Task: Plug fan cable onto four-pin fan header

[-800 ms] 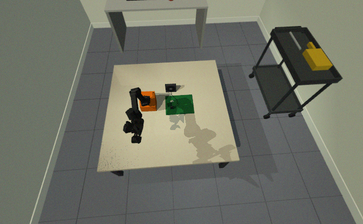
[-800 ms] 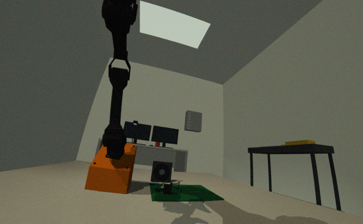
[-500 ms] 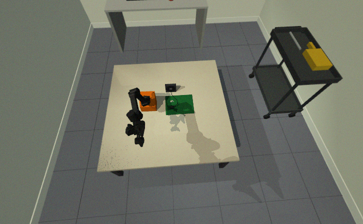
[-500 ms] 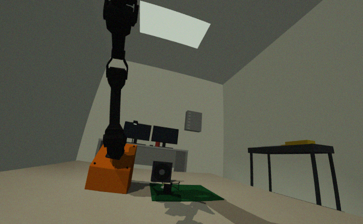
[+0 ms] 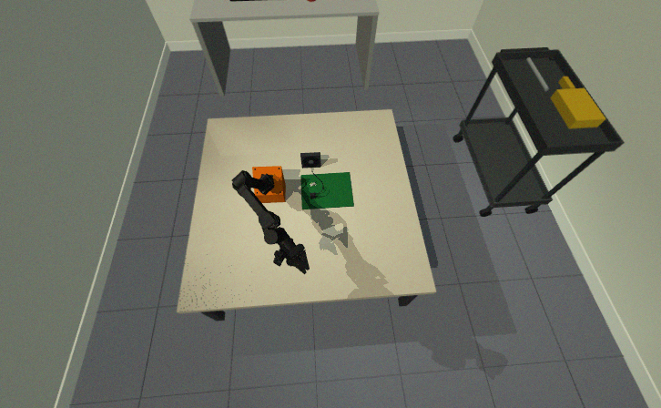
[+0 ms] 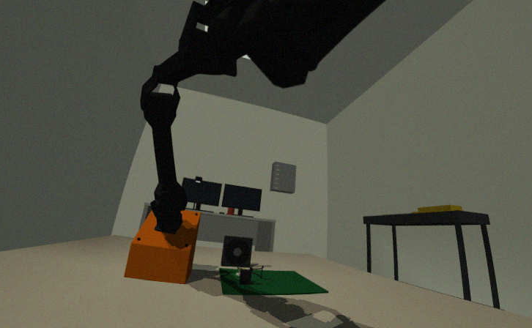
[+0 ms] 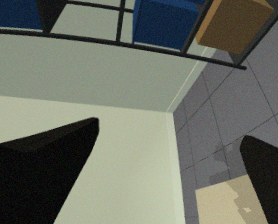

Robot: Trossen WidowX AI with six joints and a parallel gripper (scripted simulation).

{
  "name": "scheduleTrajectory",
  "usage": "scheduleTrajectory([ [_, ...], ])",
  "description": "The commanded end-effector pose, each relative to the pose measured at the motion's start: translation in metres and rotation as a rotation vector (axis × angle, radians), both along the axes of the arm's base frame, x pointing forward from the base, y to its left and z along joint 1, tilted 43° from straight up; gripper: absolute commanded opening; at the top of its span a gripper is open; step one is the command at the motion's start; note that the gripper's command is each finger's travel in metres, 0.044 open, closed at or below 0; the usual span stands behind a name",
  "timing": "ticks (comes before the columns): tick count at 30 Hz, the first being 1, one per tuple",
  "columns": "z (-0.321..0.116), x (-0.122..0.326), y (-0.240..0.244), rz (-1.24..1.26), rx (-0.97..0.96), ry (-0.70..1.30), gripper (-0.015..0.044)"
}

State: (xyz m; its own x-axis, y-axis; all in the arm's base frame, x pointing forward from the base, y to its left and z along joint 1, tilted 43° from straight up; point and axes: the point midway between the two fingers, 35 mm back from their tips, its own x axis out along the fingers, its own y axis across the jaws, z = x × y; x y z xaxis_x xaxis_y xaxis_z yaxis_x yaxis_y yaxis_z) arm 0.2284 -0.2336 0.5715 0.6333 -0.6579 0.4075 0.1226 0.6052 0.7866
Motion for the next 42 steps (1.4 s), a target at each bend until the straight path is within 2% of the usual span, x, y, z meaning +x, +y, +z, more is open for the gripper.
scheduleTrajectory([
  [1,-0.05,0.044,0.0,0.041,0.102,0.149,0.044],
  [11,-0.187,0.134,0.049,0.176,0.241,0.6,0.044],
  [17,-0.232,0.152,0.078,0.224,0.251,0.761,0.044],
  [23,-0.316,0.162,0.128,0.282,0.228,1.11,0.044],
  [28,-0.382,0.15,0.174,0.327,0.14,1.432,0.044],
  [33,-0.444,0.115,0.218,0.362,-0.049,1.809,0.044],
  [38,-0.484,0.068,0.248,0.368,-0.333,2.167,0.044],
  [42,-0.502,0.024,0.263,0.33,-0.675,2.46,0.044],
])
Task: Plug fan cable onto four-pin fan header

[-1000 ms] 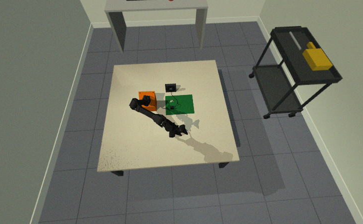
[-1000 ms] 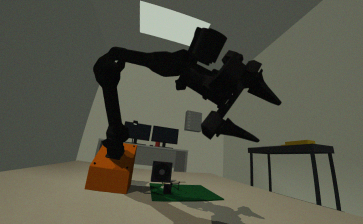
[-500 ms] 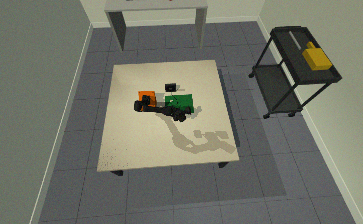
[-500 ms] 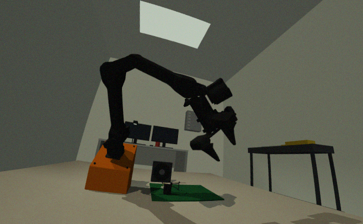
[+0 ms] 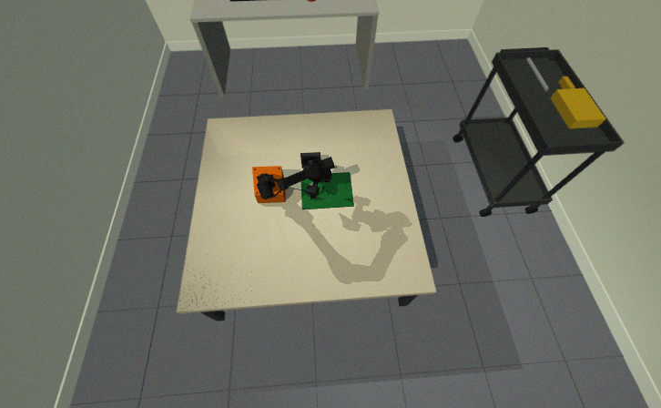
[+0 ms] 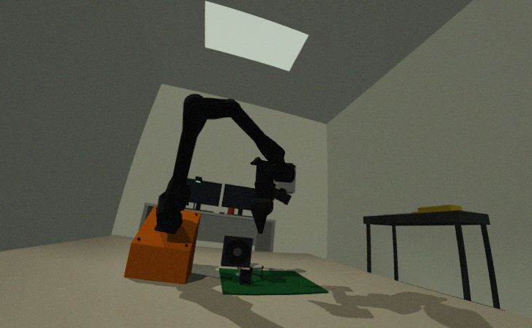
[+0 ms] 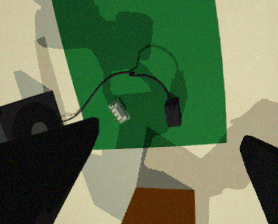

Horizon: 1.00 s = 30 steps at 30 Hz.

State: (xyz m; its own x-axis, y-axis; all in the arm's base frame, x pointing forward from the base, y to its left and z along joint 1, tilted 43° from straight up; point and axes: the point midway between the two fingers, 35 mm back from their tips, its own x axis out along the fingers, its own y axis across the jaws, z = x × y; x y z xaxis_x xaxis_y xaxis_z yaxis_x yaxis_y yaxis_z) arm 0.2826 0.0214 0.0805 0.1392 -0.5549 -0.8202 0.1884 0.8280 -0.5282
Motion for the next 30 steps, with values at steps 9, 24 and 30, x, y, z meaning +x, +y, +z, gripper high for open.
scheduleTrajectory([
  [9,-0.013,-0.037,0.01,0.196,-0.184,0.239,0.044],
  [24,-0.085,-0.03,-0.059,0.195,-0.188,0.238,0.044],
  [30,-0.091,-0.029,-0.064,0.196,-0.188,0.238,0.044],
])
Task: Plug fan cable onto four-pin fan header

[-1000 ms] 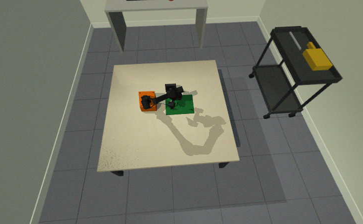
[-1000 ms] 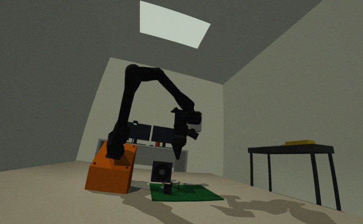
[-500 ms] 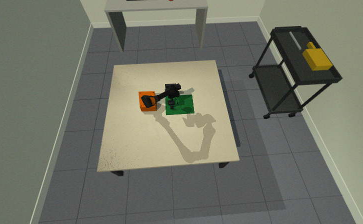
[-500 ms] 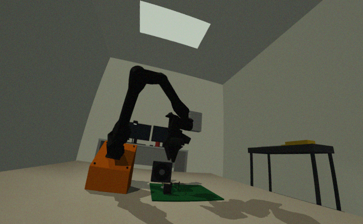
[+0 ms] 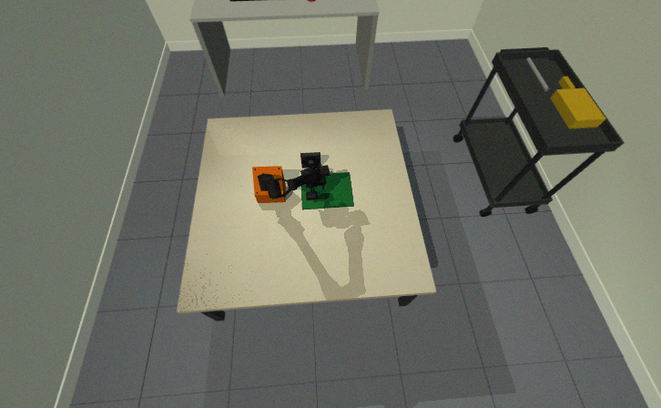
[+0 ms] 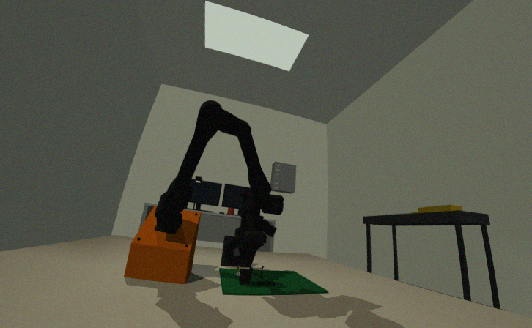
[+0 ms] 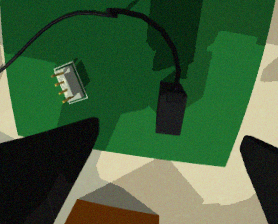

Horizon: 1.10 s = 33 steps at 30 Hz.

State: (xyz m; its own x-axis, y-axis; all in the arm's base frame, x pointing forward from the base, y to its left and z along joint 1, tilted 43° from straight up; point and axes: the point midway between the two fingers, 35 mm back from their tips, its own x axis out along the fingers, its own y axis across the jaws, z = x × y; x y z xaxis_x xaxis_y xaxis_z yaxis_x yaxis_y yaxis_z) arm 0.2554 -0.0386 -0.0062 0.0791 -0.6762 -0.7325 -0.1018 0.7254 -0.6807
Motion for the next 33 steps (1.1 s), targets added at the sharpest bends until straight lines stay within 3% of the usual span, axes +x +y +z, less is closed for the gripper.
scheduleTrajectory([
  [1,-0.005,-0.001,-0.005,0.004,-0.006,0.009,0.044],
  [29,-0.035,0.001,-0.034,0.004,-0.01,0.009,0.044],
  [33,-0.033,0.002,-0.032,-0.002,-0.004,0.002,0.0335],
])
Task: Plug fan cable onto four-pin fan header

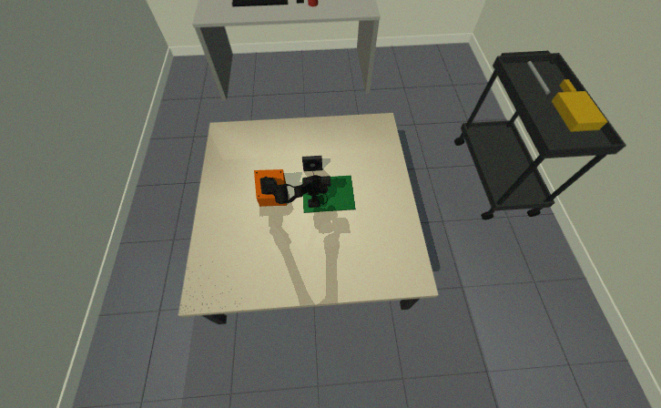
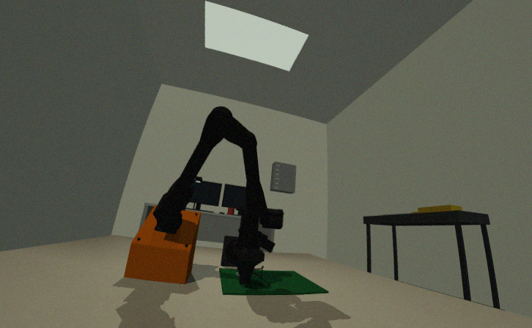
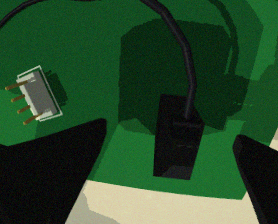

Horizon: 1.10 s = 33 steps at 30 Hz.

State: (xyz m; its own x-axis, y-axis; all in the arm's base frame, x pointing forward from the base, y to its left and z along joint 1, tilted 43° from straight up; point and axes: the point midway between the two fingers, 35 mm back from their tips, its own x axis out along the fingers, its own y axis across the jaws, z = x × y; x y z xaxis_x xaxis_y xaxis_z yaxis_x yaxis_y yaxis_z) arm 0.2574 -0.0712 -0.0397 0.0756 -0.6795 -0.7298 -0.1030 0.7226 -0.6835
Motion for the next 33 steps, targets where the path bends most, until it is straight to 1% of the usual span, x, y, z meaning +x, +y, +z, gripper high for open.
scheduleTrajectory([
  [1,0.0,0.0,0.0,0.0,0.0,-0.001,0.0309],
  [13,0.0,0.0,0.0,0.0,0.0,-0.001,0.0],
  [16,0.002,0.0,0.002,0.0,0.001,-0.001,0.0],
  [20,0.03,-0.002,0.029,0.004,-0.001,0.004,0.0],
  [22,0.036,-0.003,0.035,0.005,-0.003,0.005,0.0],
  [27,0.032,-0.003,0.038,0.021,-0.003,0.02,0.0],
  [33,0.002,0.001,0.072,0.161,-0.01,0.148,0.0],
])
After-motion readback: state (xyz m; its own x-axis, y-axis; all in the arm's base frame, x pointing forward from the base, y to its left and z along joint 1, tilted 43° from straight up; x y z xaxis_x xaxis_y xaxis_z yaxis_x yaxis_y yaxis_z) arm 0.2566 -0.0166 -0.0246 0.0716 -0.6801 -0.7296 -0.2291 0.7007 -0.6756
